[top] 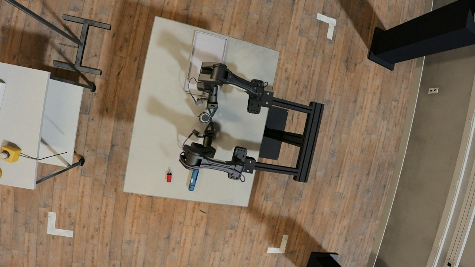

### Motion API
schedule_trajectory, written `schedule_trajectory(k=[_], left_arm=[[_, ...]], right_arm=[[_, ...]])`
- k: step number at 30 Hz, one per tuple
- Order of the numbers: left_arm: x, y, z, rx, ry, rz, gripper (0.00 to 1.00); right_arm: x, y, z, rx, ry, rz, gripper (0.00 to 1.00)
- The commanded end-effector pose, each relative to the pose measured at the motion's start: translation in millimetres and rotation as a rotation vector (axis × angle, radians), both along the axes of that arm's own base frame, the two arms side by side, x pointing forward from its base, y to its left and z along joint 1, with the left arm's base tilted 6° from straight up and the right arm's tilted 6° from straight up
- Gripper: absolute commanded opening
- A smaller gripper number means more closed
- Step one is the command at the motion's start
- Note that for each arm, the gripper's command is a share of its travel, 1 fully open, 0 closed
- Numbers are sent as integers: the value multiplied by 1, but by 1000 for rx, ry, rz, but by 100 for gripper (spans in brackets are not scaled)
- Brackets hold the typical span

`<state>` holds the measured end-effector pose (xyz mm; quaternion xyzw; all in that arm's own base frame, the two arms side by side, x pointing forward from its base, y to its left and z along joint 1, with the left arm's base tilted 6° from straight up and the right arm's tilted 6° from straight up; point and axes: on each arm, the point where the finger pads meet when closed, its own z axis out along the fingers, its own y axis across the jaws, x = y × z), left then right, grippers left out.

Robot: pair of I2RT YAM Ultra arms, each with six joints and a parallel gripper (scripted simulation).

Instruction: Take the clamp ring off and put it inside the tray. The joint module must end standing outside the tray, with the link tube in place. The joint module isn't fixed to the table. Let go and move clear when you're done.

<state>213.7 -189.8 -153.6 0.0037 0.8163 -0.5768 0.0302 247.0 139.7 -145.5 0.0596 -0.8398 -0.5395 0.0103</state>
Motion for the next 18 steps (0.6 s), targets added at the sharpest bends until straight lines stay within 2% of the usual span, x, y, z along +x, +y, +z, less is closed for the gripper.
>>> schedule_trajectory(k=[1, 18], left_arm=[[6, -1, -1, -15, -22, -9, 30], [6, -7, -3, -9, -29, -15, 30]], right_arm=[[1, 1, 3, 14, -10, -1, 30], [-11, 8, -2, 20, 23, 4, 30]])
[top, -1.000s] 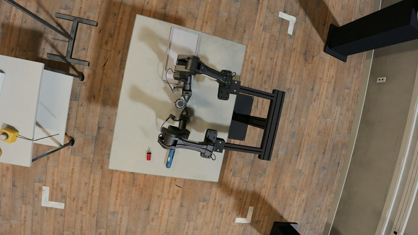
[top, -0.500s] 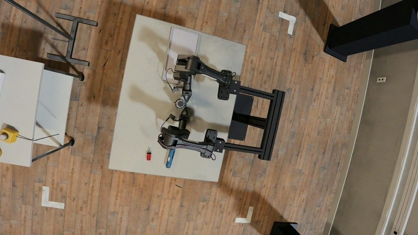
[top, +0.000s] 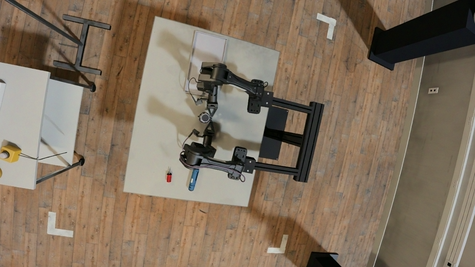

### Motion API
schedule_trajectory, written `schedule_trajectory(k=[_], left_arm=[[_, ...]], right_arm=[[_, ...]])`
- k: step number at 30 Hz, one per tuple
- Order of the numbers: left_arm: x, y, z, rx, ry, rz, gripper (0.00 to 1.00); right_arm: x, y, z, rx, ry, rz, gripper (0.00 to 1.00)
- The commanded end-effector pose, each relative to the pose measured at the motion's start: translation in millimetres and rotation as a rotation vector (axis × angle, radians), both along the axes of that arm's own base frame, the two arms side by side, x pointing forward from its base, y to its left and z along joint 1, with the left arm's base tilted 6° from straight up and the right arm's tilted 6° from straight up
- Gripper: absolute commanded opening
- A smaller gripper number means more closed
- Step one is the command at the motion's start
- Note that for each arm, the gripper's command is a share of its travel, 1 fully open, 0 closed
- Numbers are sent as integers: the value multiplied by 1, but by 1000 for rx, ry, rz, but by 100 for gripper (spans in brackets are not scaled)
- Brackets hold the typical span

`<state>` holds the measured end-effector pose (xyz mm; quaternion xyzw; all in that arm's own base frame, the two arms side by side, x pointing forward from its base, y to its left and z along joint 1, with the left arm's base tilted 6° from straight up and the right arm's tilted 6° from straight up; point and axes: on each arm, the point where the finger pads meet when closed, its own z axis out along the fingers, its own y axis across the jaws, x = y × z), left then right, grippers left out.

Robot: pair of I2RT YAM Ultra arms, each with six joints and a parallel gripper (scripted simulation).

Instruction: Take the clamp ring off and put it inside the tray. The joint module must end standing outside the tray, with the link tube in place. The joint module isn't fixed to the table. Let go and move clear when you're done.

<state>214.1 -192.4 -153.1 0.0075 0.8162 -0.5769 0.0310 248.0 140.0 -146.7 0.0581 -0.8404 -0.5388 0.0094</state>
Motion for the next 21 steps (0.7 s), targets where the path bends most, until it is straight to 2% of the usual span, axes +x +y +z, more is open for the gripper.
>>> schedule_trajectory(k=[1, 21], left_arm=[[6, -5, -3, -8, -23, -9, 30], [7, -8, -4, -11, -23, -4, 30]], right_arm=[[-12, 8, -1, 22, 23, 7, 30], [-12, 11, -3, 18, 24, 9, 30]])
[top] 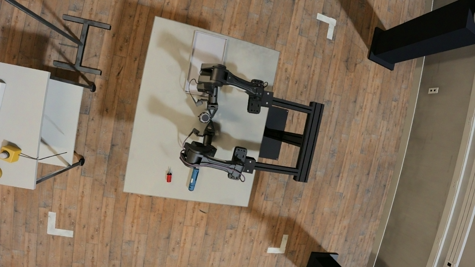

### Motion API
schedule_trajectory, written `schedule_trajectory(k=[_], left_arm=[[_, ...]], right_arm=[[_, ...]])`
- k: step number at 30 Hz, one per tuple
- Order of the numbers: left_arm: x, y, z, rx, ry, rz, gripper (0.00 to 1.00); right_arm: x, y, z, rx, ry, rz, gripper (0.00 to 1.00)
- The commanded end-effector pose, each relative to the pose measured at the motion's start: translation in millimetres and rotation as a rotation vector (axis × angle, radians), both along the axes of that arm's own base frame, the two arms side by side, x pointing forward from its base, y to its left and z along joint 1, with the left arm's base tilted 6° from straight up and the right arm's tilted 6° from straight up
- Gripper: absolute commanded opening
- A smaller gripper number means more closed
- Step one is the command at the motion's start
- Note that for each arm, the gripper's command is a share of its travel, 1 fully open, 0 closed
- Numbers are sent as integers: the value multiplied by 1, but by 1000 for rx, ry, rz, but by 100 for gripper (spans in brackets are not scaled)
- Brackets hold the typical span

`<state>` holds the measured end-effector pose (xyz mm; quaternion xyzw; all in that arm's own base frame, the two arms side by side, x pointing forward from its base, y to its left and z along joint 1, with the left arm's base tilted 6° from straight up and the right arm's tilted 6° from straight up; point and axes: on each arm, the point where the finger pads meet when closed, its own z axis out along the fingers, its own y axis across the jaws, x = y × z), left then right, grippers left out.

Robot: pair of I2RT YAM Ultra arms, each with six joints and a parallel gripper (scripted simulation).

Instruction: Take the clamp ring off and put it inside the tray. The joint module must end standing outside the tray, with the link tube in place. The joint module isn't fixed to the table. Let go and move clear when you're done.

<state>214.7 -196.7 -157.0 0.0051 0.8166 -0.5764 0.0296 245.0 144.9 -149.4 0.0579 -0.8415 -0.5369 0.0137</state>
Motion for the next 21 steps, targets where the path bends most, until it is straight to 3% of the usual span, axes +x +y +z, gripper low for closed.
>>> schedule_trajectory(k=[1, 21], left_arm=[[6, -3, 0, -12, -28, -6, 30], [6, -9, -2, -9, -25, -8, 30]], right_arm=[[-9, 6, 0, 23, 17, 4, 30], [-5, 10, 1, 17, 1, 6, 30]])
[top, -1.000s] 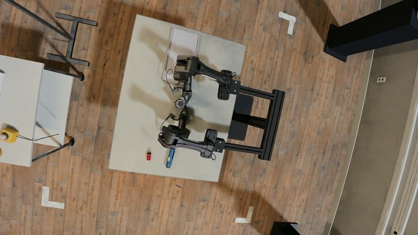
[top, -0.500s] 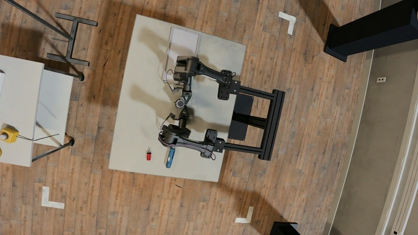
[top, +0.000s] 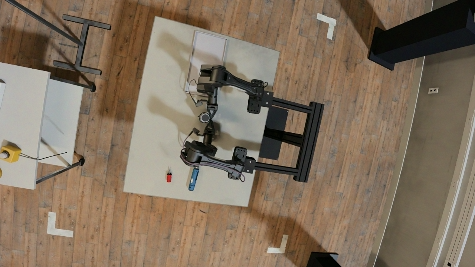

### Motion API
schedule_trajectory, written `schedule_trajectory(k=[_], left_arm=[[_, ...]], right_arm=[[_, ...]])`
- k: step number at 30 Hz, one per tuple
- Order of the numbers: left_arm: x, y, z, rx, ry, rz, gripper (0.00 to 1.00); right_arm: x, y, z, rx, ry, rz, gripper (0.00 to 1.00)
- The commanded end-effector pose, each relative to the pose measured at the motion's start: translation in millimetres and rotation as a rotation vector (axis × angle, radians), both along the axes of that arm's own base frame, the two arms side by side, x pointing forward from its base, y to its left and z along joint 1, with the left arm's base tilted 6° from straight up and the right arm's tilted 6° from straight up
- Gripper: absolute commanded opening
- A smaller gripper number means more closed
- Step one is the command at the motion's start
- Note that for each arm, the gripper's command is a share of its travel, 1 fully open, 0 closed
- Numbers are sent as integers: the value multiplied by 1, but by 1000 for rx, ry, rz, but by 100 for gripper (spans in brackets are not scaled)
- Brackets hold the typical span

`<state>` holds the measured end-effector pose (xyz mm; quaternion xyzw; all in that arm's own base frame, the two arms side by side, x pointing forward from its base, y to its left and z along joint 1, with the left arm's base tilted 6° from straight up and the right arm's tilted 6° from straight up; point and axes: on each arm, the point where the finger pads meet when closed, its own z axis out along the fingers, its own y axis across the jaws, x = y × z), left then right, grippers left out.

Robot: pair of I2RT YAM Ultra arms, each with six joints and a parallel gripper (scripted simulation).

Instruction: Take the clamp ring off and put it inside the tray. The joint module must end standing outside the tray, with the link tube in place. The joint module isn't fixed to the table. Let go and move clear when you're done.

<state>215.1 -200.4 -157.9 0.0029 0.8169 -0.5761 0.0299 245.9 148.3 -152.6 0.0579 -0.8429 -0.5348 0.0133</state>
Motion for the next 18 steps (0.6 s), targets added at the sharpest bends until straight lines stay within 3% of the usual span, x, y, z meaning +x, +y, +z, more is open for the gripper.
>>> schedule_trajectory(k=[1, 18], left_arm=[[5, -6, -1, -10, -27, -13, 30], [6, -7, -2, -14, -28, -10, 30]], right_arm=[[-6, 7, 4, 22, 1, 7, 30], [-11, 9, -1, 24, 16, 8, 30]])
